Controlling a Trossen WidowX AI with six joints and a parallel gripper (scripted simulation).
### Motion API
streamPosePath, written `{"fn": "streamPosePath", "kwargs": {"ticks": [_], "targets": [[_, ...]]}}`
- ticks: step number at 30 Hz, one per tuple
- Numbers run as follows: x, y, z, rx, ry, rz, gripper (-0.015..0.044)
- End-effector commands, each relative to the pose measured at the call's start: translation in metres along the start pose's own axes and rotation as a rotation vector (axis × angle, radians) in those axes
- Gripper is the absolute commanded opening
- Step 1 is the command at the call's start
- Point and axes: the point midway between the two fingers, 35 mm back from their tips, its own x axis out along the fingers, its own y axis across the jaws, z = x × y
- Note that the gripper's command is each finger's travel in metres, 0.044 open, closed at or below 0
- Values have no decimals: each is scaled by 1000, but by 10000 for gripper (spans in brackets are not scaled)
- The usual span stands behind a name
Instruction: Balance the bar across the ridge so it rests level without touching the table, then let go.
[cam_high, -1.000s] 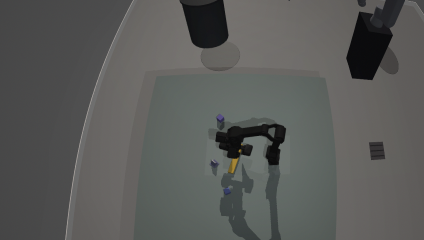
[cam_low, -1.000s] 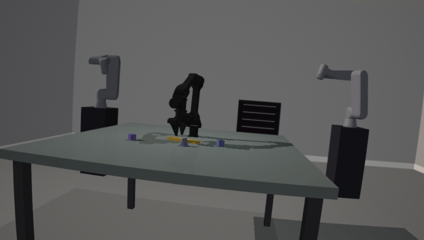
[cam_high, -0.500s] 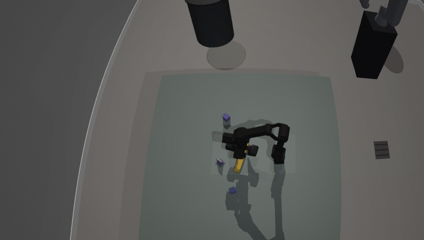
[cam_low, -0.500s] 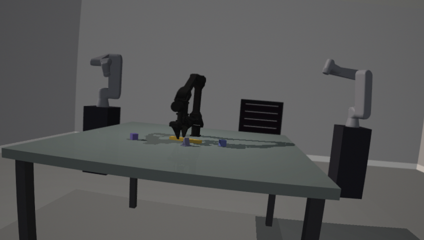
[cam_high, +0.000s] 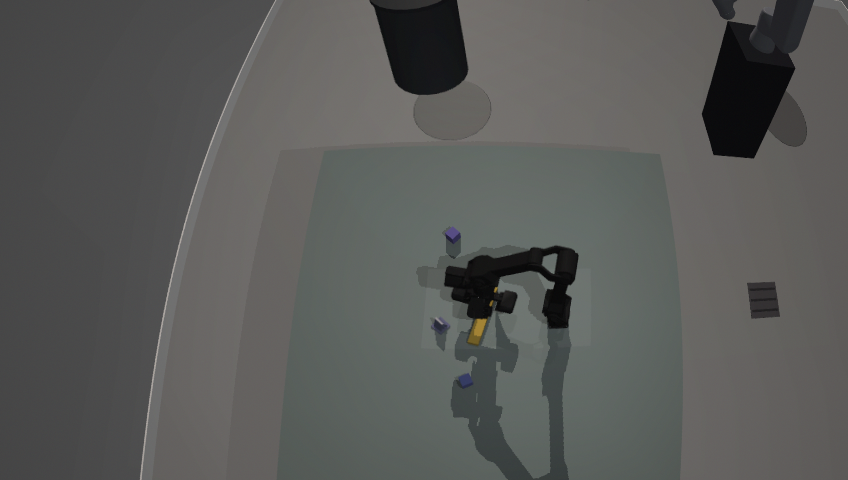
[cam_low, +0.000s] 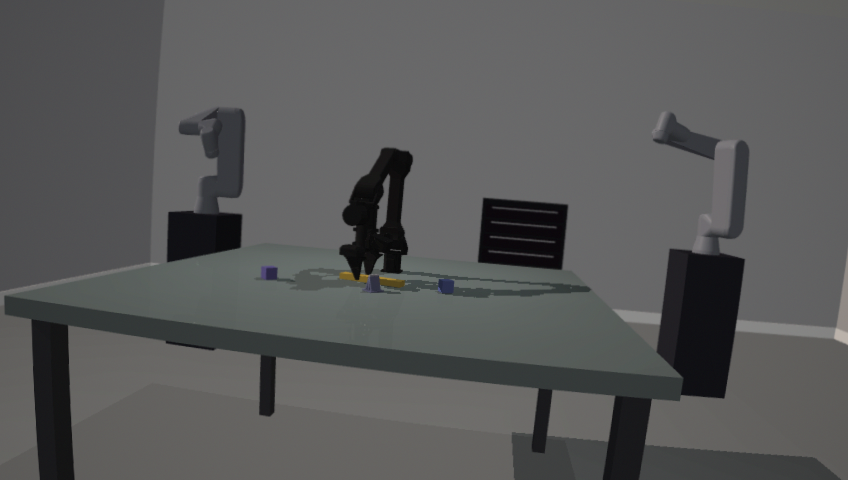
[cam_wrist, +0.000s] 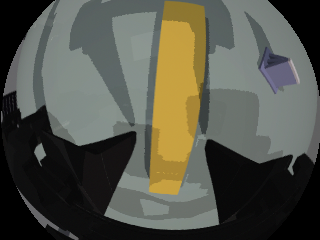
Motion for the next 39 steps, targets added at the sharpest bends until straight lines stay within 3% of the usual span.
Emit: {"fn": "streamPosePath", "kwargs": {"ticks": [1,8,14,18,39], "targets": [[1,0,0,-3,-3,1,315],[0,0,0,0,0,0,131],[0,0,0,0,0,0,91],[-6,-1,0,0,0,0,0],[-59,-5,0,-2,-2,0,0]]}}
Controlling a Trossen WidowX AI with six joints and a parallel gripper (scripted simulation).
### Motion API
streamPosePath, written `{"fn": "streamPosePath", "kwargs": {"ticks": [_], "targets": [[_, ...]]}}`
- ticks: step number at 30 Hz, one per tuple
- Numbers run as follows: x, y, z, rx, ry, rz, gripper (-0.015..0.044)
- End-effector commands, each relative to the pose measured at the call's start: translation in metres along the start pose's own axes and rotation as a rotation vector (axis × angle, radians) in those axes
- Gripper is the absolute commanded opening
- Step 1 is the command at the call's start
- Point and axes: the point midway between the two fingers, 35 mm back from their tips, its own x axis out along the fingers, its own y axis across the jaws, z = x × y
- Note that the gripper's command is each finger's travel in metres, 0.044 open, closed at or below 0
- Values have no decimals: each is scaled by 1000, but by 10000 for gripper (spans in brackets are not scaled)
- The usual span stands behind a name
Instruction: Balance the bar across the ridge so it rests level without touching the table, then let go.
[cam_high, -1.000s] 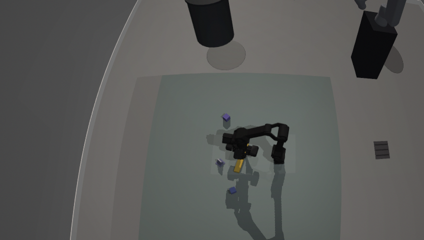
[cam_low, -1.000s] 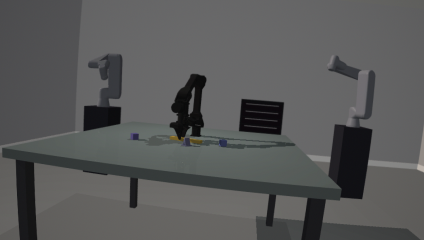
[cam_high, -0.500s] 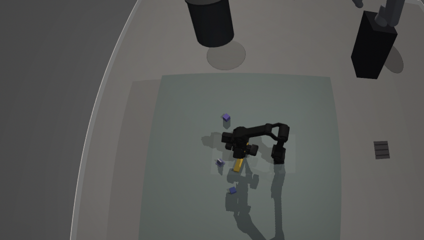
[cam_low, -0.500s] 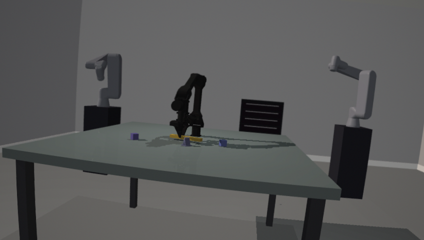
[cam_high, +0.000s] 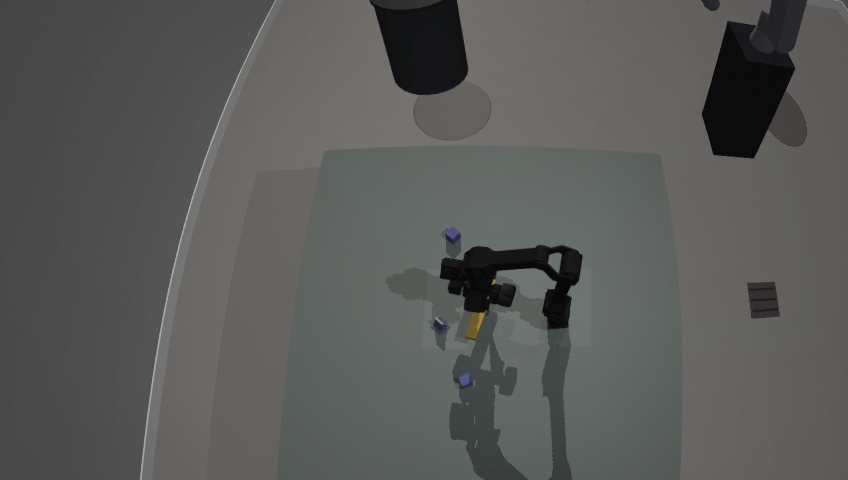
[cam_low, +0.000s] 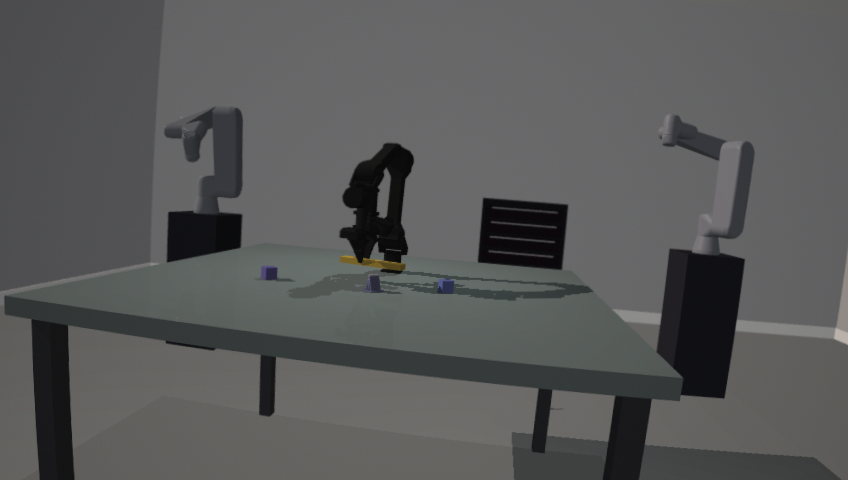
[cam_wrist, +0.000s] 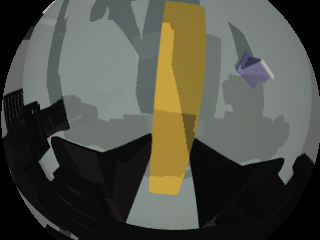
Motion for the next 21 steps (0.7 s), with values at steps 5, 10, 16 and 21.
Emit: {"fn": "streamPosePath", "kwargs": {"ticks": [5,10,16,21], "targets": [[-23,1,0,-2,-3,-7,0],[-36,3,0,-2,-3,-7,0],[-45,2,1,7,-4,-7,0],[-49,-15,8,75,-5,-8,0]]}}
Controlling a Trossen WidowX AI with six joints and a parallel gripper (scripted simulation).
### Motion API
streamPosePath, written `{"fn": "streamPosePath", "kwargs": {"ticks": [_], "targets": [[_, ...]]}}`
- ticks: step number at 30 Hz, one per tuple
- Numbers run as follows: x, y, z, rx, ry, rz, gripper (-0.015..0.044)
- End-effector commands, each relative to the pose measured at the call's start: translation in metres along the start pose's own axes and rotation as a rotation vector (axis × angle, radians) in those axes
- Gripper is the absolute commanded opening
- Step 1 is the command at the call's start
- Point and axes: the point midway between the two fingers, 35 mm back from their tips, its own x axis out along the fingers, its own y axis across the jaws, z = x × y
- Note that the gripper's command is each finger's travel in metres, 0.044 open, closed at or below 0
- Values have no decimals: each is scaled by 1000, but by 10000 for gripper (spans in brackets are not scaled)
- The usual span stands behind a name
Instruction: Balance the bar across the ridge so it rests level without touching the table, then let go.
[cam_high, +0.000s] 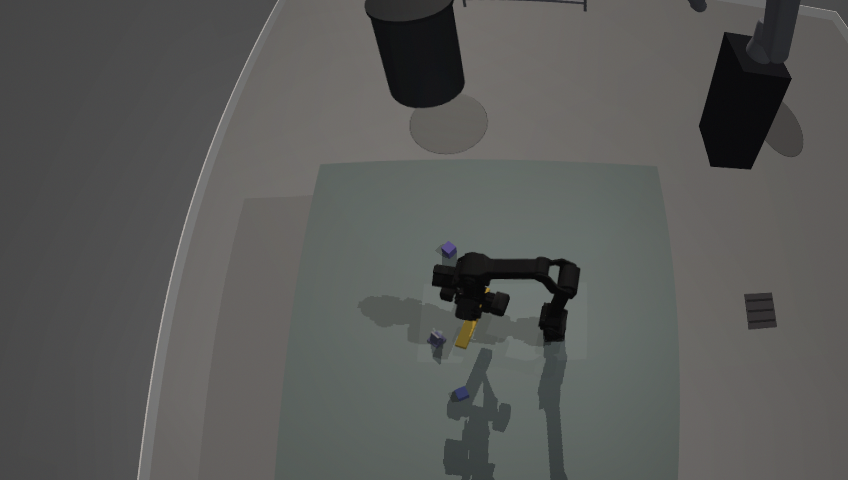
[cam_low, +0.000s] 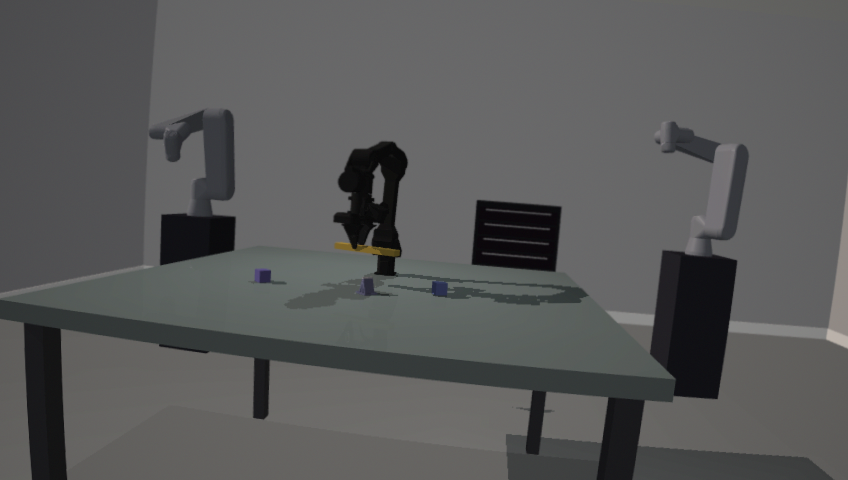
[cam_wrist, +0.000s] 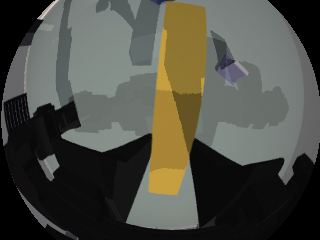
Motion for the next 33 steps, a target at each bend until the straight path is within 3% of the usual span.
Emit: {"fn": "streamPosePath", "kwargs": {"ticks": [1,33], "targets": [[-2,-12,7,48,-1,8,0],[4,-89,66,419,-6,3,0]]}}
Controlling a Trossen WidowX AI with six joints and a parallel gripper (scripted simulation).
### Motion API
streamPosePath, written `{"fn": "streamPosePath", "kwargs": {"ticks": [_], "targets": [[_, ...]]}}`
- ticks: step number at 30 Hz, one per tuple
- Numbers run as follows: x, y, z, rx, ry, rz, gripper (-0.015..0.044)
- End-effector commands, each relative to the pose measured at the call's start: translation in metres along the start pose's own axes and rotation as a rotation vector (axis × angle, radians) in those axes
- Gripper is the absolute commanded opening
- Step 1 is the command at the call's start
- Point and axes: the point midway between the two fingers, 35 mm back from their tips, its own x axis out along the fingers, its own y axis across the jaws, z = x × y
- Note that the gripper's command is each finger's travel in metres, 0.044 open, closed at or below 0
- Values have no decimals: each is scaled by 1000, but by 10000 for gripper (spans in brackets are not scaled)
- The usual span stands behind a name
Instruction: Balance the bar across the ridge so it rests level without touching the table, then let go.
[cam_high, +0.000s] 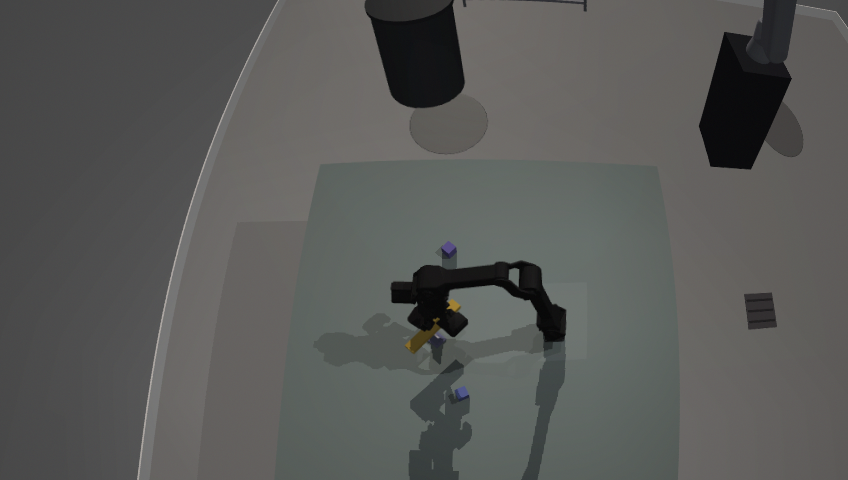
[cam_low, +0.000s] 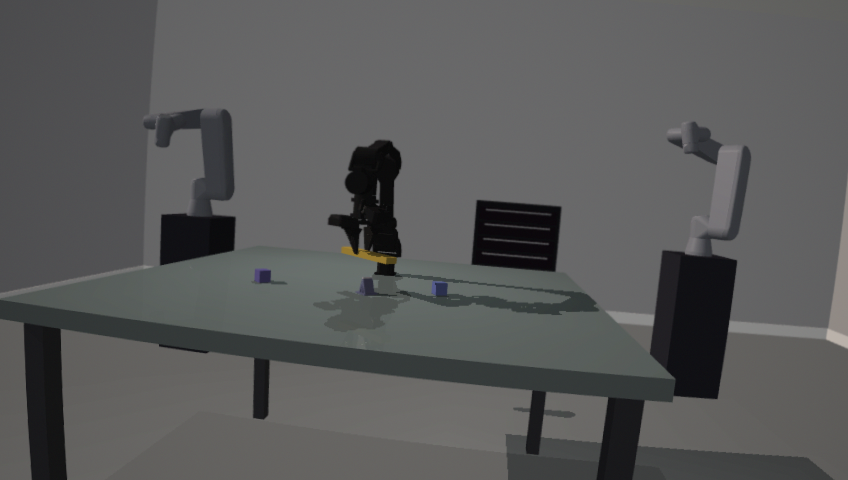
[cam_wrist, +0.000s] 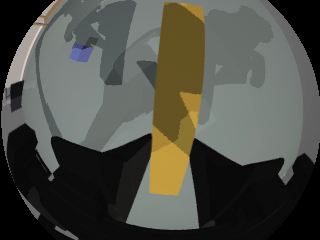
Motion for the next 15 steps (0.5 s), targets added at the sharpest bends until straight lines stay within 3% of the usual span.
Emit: {"fn": "streamPosePath", "kwargs": {"ticks": [1,15], "targets": [[6,-1,3,11,-1,3,0],[28,0,4,12,-1,3,0]]}}
